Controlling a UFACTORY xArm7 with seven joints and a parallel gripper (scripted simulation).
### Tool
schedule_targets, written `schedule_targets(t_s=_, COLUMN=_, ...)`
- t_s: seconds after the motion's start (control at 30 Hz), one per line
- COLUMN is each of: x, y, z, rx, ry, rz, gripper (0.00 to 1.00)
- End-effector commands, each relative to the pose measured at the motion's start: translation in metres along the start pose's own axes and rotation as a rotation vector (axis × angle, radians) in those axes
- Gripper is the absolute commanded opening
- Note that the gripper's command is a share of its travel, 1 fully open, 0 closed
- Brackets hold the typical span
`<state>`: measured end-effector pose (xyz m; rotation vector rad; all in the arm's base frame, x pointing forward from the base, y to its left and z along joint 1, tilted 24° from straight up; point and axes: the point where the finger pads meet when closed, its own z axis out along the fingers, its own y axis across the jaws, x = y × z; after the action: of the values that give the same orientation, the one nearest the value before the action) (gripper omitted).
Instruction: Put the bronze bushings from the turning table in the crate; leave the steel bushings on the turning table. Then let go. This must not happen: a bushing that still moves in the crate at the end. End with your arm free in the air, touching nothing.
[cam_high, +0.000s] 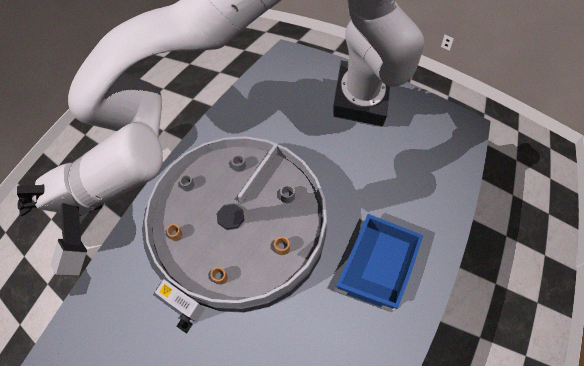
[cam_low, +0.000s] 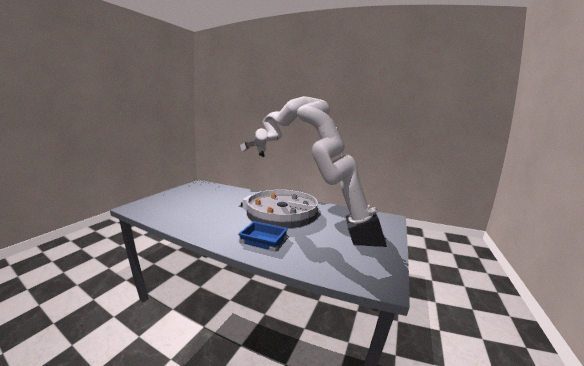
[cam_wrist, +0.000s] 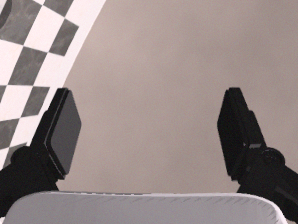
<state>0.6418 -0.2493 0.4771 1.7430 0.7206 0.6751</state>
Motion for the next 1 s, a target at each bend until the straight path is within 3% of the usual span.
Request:
schedule_targets(t_s=0.0, x=-0.001, y=0.003, z=-0.001, rx=-0.005, ry=-0.001, rz=0.002, gripper=1.00)
schedule_targets(t_s=0.2, x=0.000, y=-0.006, z=-0.003, rx=-0.001, ry=0.037, rz=-0.039, gripper=1.00)
schedule_targets(t_s=0.3, x=-0.001, y=-0.033, z=-0.011, rx=0.025, ry=0.125, rz=-0.133, gripper=1.00)
schedule_targets(t_s=0.47, x=-0.002, y=-0.049, z=-0.016, rx=0.046, ry=0.167, rz=-0.176, gripper=1.00)
schedule_targets(t_s=0.5, x=-0.005, y=-0.068, z=-0.022, rx=0.076, ry=0.213, rz=-0.222, gripper=1.00)
schedule_targets(t_s=0.67, x=-0.005, y=-0.068, z=-0.022, rx=0.076, ry=0.213, rz=-0.222, gripper=1.00)
schedule_targets(t_s=0.7, x=-0.010, y=-0.090, z=-0.031, rx=0.116, ry=0.262, rz=-0.270, gripper=1.00)
schedule_targets(t_s=0.9, x=-0.010, y=-0.090, z=-0.031, rx=0.116, ry=0.262, rz=-0.270, gripper=1.00)
schedule_targets(t_s=0.93, x=-0.017, y=-0.115, z=-0.043, rx=0.166, ry=0.313, rz=-0.318, gripper=1.00)
schedule_targets(t_s=0.97, x=-0.017, y=-0.115, z=-0.043, rx=0.166, ry=0.313, rz=-0.318, gripper=1.00)
